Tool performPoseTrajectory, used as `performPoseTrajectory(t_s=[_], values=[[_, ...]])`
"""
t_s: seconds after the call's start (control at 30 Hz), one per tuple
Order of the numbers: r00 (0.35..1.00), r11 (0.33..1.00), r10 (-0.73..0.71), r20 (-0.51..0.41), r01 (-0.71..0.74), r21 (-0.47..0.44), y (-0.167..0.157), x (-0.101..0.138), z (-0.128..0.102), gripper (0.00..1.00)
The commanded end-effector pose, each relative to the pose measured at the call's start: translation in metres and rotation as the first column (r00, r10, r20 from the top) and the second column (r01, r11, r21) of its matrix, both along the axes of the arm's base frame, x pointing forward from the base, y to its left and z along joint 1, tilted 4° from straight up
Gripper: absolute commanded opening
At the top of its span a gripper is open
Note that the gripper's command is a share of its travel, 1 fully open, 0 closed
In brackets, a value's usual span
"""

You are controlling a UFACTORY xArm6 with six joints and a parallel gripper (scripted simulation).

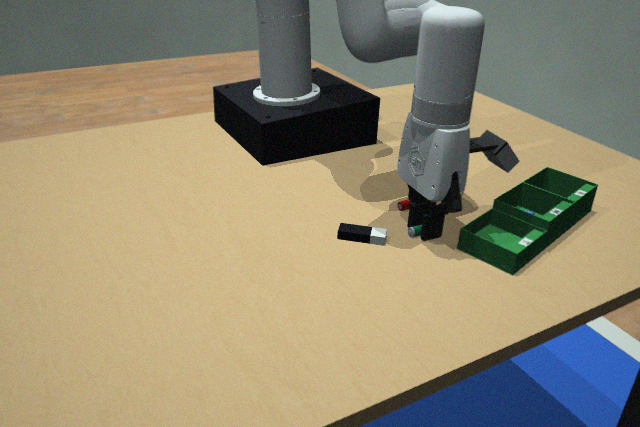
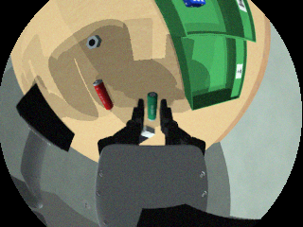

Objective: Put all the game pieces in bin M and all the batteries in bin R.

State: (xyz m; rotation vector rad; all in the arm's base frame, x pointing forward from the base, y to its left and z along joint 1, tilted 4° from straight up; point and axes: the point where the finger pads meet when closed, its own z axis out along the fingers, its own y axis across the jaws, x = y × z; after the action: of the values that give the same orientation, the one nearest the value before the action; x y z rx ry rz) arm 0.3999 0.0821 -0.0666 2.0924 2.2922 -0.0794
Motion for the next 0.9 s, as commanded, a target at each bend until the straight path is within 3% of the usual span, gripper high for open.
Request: performPoseTrajectory(t_s=[0.0, 0.2, 0.23, 0.87], values=[[1.000, 1.000, 0.000, 0.004, 0.000, 0.001, 0.0005, 0.0018, 0.0012, 0.28], [1.000, 1.000, 0.000, 0.004, 0.000, 0.001, 0.0004, 0.0016, 0.0012, 0.28], [1.000, 1.000, 0.000, 0.004, 0.000, 0.001, 0.0004, 0.0016, 0.0012, 0.00], [1.000, 1.000, 0.000, 0.004, 0.000, 0.001, 0.0005, 0.0017, 0.0012, 0.00]])
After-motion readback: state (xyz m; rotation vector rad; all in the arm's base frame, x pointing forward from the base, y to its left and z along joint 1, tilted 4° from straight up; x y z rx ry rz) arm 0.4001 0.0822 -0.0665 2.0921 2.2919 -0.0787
